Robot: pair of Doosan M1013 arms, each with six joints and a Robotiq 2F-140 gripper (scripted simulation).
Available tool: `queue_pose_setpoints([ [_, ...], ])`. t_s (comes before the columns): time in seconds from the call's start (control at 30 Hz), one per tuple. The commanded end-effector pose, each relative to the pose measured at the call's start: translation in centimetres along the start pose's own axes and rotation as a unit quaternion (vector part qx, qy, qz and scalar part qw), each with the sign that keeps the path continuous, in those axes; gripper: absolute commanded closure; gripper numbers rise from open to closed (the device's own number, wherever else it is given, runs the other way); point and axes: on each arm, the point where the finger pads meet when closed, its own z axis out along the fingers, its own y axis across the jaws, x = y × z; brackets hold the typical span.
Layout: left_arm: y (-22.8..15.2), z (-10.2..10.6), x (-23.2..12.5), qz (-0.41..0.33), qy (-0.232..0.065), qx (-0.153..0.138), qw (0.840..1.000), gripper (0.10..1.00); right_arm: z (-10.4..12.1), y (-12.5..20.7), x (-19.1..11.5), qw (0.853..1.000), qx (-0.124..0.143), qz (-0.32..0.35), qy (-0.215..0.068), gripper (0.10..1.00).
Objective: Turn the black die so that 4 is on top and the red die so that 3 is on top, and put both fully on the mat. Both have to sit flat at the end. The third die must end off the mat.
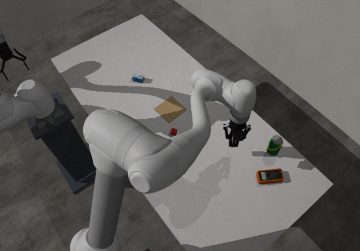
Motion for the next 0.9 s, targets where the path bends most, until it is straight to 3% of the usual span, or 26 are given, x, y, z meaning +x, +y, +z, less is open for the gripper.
queue_pose_setpoints([
  [0.0, 0.0, 0.0, 0.0, 0.0, 0.001, 0.0, 1.0, 0.098, -0.1, 0.0, 0.0, 1.0, 0.0, -0.001, -0.002, 0.855],
  [0.1, 0.0, 0.0, 0.0, 0.0, 0.001, 0.0, 1.0, 0.098, -0.1, 0.0, 0.0, 1.0, 0.0, -0.001, -0.005, 0.855],
  [0.2, 0.0, 0.0, 0.0, 0.0, 0.001, 0.0, 1.0, 0.098, -0.1, -0.1, 0.0, 1.0, 0.001, 0.0, -0.03, 0.855],
  [0.27, 0.0, 0.0, 0.0, 0.0, 0.001, 0.0, 1.0, 0.098, -0.1, -0.2, 0.2, 0.998, 0.004, 0.003, -0.064, 0.855],
  [0.37, 0.0, 0.0, 0.0, 0.0, 0.001, 0.0, 1.0, 0.098, 0.1, -0.3, 0.5, 0.99, 0.006, 0.004, -0.143, 0.855],
  [0.4, 0.0, 0.0, 0.0, 0.0, 0.001, 0.0, 1.0, 0.098, 0.1, -0.3, 0.5, 0.99, 0.006, 0.004, -0.144, 0.855],
  [0.43, 0.0, 0.0, 0.0, 0.0, 0.001, 0.0, 1.0, 0.098, 0.2, -0.4, 0.6, 0.985, 0.007, 0.004, -0.175, 0.855],
  [0.57, 0.0, 0.0, 0.0, 0.0, 0.001, 0.0, 1.0, 0.098, 0.3, 0.0, 0.7, 0.969, 0.0, 0.0, -0.245, 0.855],
  [0.67, 0.0, 0.0, 0.0, 0.0, 0.001, 0.0, 1.0, 0.098, 0.3, 0.0, 0.7, 0.968, 0.0, 0.0, -0.25, 0.855],
  [0.77, 0.0, 0.0, 0.0, 0.0, 0.001, 0.0, 1.0, 0.098, 0.4, 0.1, 0.9, 0.95, -0.002, -0.002, -0.312, 0.855],
  [0.87, 0.0, 0.0, 0.0, 0.0, 0.001, 0.0, 1.0, 0.098, 0.6, 0.1, 1.1, 0.938, -0.002, -0.001, -0.348, 0.855],
])
